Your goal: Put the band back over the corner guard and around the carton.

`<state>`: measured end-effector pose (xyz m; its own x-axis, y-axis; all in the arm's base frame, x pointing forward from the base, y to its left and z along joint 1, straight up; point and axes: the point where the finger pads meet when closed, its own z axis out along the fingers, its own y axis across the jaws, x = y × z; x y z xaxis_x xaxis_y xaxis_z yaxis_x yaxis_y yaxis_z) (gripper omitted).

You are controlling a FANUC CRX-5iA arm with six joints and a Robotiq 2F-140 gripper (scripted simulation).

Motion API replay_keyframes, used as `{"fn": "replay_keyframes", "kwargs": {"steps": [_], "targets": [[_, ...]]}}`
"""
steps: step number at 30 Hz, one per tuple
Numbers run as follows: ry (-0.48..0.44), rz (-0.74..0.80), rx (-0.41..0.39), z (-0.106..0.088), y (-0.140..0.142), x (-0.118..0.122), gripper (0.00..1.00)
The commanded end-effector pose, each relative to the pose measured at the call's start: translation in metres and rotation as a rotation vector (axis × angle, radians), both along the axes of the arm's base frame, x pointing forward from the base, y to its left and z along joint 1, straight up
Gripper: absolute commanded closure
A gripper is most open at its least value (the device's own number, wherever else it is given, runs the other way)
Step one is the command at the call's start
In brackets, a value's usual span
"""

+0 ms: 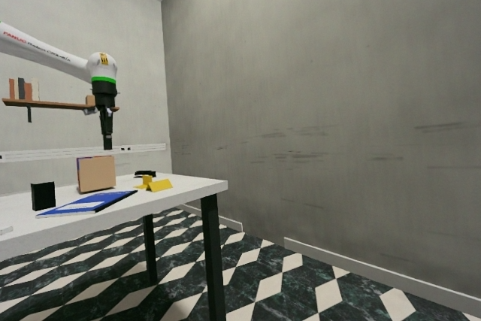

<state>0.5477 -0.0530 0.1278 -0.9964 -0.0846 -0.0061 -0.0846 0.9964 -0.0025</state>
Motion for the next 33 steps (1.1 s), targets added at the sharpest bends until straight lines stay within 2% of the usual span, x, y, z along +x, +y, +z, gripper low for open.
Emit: {"fn": "replay_keyframes", "kwargs": {"steps": [1,33], "targets": [[-0.002,0.000,0.000,0.001,0.000,0.001,0.82],[-0.002,0.000,0.000,-0.011,0.000,0.001,0.82]]}}
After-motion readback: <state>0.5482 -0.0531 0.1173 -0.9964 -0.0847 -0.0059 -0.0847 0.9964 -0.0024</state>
